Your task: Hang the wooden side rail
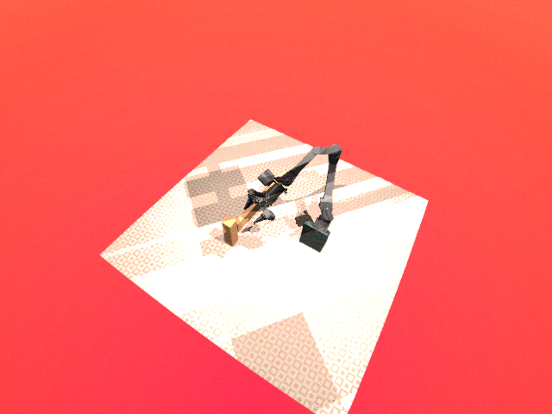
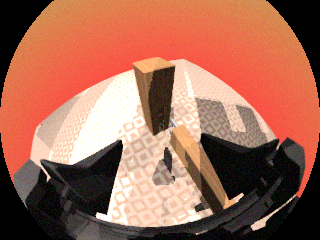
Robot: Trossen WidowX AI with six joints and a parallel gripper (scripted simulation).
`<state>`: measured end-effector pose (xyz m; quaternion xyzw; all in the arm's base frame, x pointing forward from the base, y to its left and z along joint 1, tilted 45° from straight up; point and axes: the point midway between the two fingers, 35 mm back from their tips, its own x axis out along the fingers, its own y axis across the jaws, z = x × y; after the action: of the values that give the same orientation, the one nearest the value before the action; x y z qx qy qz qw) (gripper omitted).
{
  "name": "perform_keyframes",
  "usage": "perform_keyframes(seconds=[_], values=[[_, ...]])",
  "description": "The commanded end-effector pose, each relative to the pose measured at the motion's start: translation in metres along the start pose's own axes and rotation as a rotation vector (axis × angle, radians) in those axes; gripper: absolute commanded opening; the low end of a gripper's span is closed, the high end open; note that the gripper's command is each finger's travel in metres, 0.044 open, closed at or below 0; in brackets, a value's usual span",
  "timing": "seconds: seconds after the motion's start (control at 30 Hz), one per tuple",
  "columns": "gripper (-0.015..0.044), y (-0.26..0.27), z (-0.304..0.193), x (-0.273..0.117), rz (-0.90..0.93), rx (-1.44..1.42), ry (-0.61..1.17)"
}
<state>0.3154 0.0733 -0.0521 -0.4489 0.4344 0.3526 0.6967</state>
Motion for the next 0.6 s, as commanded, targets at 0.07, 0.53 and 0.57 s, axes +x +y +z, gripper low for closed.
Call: perform_keyframes(seconds=[0.07,0.53,0.57], values=[[0.0440,0.0000,0.0003,-0.0003,0.002,-0.018,-0.006],[0.0440,0.0000,0.0003,-0.0003,0.002,-0.018,-0.006],[0.0440,-0.0002,0.0002,0.0000,0.003,-0.009,-0.004]])
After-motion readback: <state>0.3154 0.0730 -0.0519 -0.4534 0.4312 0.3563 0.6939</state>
